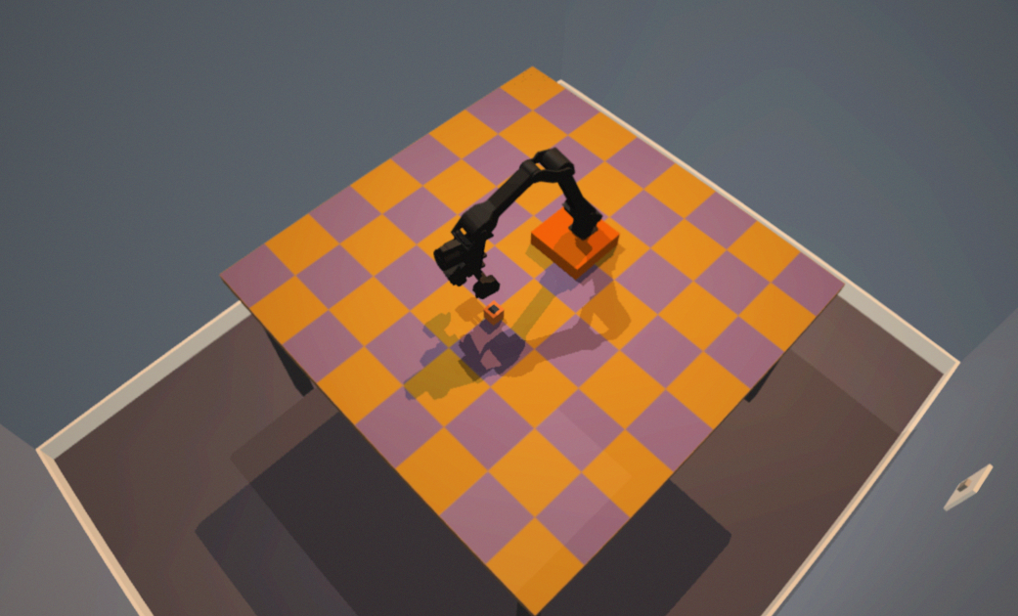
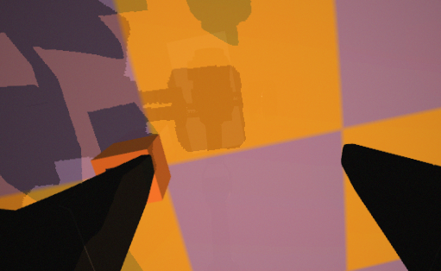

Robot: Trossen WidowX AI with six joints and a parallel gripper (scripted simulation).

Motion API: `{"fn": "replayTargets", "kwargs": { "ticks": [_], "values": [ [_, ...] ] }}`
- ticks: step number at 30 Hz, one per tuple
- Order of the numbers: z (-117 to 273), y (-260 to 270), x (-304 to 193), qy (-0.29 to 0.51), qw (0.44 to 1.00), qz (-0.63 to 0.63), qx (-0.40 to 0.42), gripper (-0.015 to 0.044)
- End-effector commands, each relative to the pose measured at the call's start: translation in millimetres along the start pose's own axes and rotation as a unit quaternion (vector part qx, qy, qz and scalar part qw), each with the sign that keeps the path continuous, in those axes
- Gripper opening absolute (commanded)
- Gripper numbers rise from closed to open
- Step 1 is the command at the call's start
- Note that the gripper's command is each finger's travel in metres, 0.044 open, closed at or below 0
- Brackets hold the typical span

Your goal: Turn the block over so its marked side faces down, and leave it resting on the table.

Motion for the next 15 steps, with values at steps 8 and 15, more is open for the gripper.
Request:
{"fn": "replayTargets", "kwargs": {
  "ticks": [8,15],
  "values": [
    [13,73,-29,0.055,0.996,0.064,0.036,0.044],
    [-18,74,-32,0.055,0.996,0.064,0.036,0.044]
  ]
}}
Point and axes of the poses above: the point midway between the two fingers, 35 mm back from their tips, its own z axis back along the fingers, its own y axis across the jaws, x = y × z, the point moved 1 cm from there along z, back along the fingers, and after that the axes turned 3 degrees about -z, right-handed, at the moved point
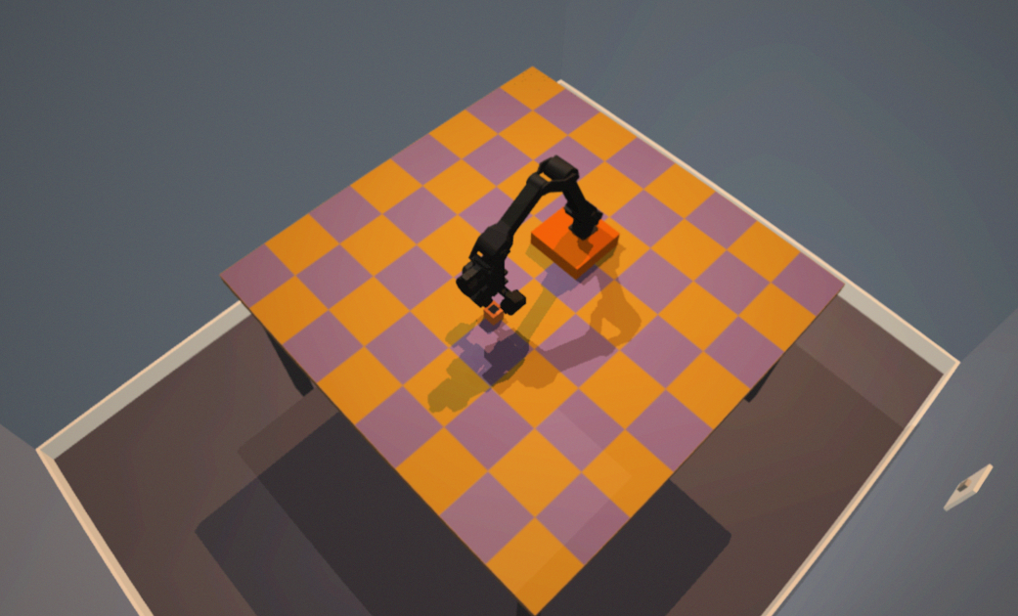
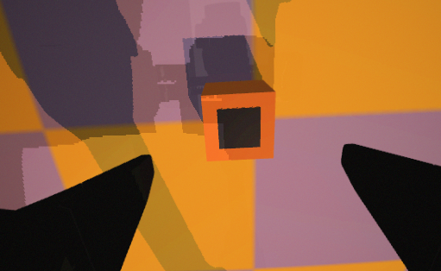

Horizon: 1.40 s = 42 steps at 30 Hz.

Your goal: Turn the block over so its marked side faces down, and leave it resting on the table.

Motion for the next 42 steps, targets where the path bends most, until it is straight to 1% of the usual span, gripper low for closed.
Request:
{"fn": "replayTargets", "kwargs": {
  "ticks": [1,25,34,42],
  "values": [
    [-11,1,2,-0.006,1.0,-0.003,0.003,0.044],
    [-46,1,3,-0.006,1.0,-0.003,0.003,0.044],
    [-46,1,3,-0.006,1.0,-0.003,0.003,0.0204],
    [-46,1,3,-0.006,1.0,-0.003,0.003,0.015]
  ]
}}
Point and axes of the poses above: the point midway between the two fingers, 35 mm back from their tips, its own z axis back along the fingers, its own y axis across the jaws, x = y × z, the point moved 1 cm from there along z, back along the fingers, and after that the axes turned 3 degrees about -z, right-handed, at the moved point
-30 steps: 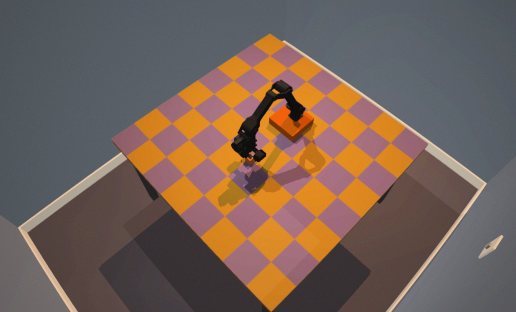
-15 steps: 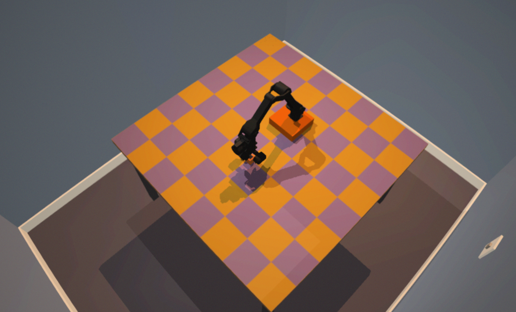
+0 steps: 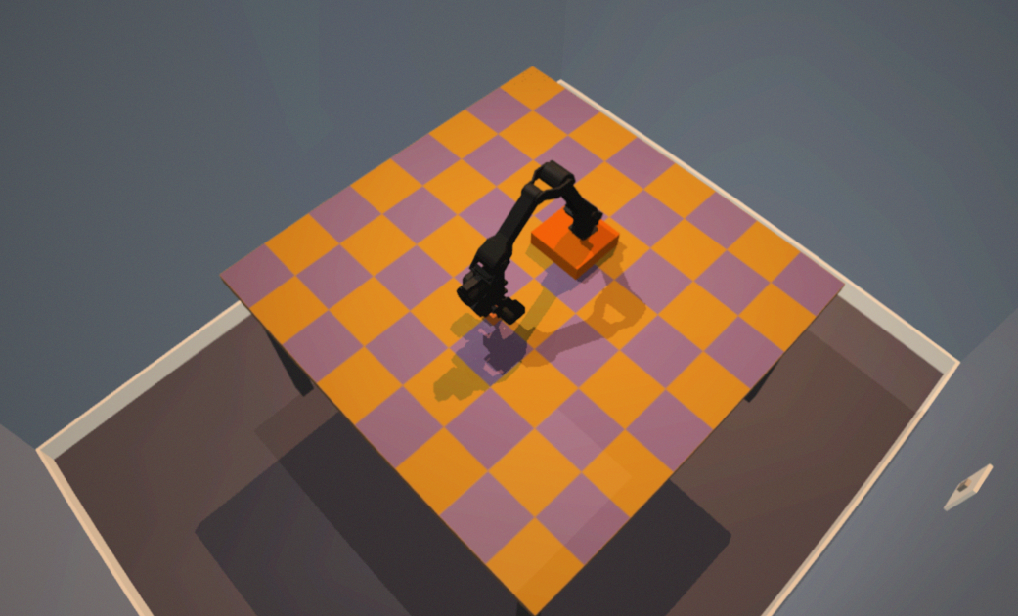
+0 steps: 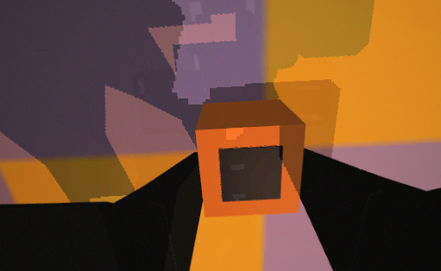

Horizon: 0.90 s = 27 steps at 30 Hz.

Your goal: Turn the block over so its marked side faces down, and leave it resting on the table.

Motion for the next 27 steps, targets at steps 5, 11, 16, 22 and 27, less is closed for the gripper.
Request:
{"fn": "replayTargets", "kwargs": {
  "ticks": [5,11,16,22,27],
  "values": [
    [0,0,1,-0.001,1.0,-0.002,0.001,0.0117],
    [1,0,1,-0.001,1.0,-0.002,0.001,0.0057],
    [29,0,1,-0.001,1.0,-0.002,0.001,0.0],
    [29,0,1,-0.013,1.0,-0.002,0.002,0.0],
    [25,0,2,-0.051,0.999,-0.002,0.004,0.0]
  ]
}}
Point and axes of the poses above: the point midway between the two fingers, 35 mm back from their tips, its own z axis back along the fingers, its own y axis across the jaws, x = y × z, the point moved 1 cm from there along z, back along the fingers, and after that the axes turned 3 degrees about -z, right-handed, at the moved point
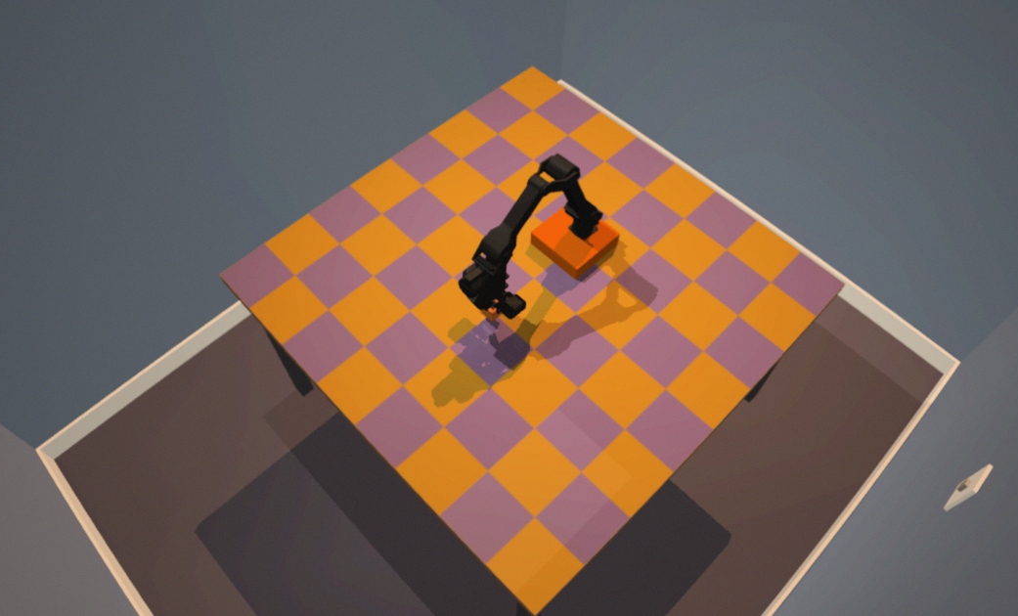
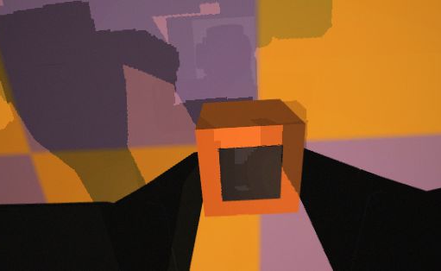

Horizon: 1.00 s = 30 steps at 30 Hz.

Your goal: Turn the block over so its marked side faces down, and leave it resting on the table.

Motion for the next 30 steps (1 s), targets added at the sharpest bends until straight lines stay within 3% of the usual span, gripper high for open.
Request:
{"fn": "replayTargets", "kwargs": {
  "ticks": [1,30],
  "values": [
    [-1,0,1,-0.027,1.0,-0.002,0.001,0.0],
    [-5,-1,-10,-0.226,0.974,-0.003,0.011,0.0]
  ]
}}
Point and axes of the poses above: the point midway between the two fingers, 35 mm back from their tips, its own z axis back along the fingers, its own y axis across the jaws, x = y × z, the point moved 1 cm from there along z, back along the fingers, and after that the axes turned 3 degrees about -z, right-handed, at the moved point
